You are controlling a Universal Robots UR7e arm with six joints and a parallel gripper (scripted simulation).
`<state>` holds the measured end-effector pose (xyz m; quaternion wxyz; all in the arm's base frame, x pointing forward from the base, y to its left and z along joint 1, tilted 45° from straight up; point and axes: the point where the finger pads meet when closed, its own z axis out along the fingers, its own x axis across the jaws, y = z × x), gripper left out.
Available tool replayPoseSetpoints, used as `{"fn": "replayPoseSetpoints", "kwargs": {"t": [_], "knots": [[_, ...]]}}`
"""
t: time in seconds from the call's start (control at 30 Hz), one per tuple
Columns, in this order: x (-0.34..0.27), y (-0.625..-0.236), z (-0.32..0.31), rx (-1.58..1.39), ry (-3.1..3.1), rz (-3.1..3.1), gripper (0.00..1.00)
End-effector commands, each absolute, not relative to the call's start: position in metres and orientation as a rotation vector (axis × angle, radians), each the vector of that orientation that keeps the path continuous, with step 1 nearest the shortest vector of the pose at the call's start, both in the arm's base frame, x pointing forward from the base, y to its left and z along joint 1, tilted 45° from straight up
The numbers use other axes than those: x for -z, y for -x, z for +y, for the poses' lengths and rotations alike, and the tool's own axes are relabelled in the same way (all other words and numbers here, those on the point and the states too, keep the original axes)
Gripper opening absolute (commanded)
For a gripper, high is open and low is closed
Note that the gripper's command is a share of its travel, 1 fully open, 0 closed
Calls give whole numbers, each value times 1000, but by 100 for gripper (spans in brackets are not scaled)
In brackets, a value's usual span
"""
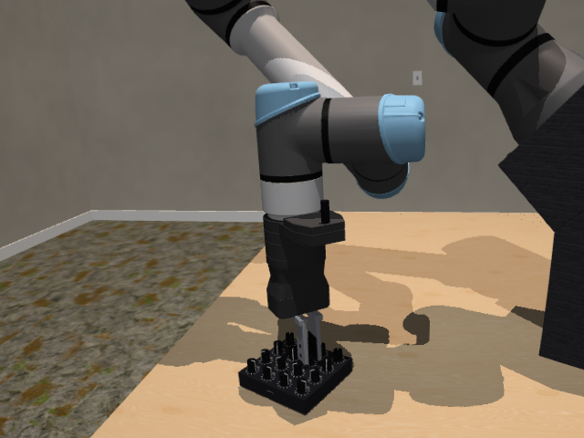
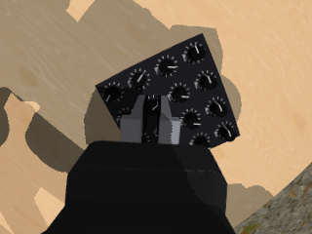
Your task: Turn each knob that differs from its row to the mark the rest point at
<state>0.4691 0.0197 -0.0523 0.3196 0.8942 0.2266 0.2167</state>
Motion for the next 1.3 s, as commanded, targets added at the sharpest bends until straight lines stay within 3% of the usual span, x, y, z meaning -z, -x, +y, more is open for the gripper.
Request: {"fn": "replayPoseSetpoints", "kwargs": {"t": [0.0, 1.23, 1.27], "knots": [[52, -469, 20, -534, -2313, 693, 30], [52, -469, 20, -467, -2241, 854, 30], [52, -469, 20, -467, -2241, 854, 46]]}}
